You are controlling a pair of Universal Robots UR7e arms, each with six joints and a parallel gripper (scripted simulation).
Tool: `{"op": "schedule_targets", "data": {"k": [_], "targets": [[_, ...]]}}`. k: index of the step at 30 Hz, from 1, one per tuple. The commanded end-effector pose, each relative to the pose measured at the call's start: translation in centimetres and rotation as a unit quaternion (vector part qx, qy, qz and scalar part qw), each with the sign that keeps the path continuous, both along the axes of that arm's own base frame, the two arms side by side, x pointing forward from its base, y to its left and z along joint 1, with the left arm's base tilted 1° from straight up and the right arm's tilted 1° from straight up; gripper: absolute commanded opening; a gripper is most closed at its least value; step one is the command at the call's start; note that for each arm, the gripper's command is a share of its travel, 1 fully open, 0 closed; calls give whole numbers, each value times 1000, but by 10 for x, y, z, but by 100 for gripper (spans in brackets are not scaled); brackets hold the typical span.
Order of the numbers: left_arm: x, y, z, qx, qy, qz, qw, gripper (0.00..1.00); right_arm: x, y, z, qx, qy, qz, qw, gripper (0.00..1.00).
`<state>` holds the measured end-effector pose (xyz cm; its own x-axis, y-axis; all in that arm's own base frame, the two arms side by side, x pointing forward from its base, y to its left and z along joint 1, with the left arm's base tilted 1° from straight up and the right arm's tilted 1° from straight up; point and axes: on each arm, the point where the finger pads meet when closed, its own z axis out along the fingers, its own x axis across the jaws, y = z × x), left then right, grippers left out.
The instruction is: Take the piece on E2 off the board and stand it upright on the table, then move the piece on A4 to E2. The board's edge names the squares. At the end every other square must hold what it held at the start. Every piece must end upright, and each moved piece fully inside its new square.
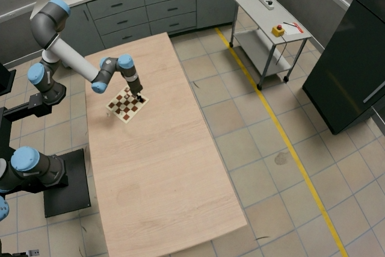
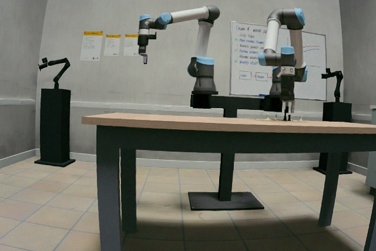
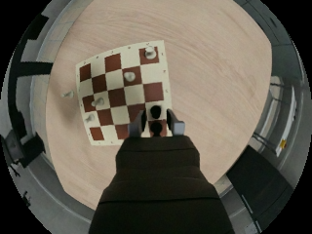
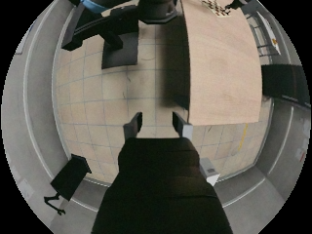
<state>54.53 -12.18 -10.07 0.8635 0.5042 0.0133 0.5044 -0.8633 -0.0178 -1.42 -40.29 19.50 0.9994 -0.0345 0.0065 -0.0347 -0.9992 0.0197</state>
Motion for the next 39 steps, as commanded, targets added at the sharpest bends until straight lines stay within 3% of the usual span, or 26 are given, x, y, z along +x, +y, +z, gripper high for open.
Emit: {"op": "schedule_targets", "data": {"k": [1,23,39], "targets": [[0,0,0,0,-1,0,1000,73,0,0,0,-1,0,0,1000,100],[1,0,-29,0,-1,0,1000,73,0,0,0,-1,0,0,1000,100],[1,0,-31,0,-1,0,1000,73,0,0,0,-1,0,0,1000,100]]}}
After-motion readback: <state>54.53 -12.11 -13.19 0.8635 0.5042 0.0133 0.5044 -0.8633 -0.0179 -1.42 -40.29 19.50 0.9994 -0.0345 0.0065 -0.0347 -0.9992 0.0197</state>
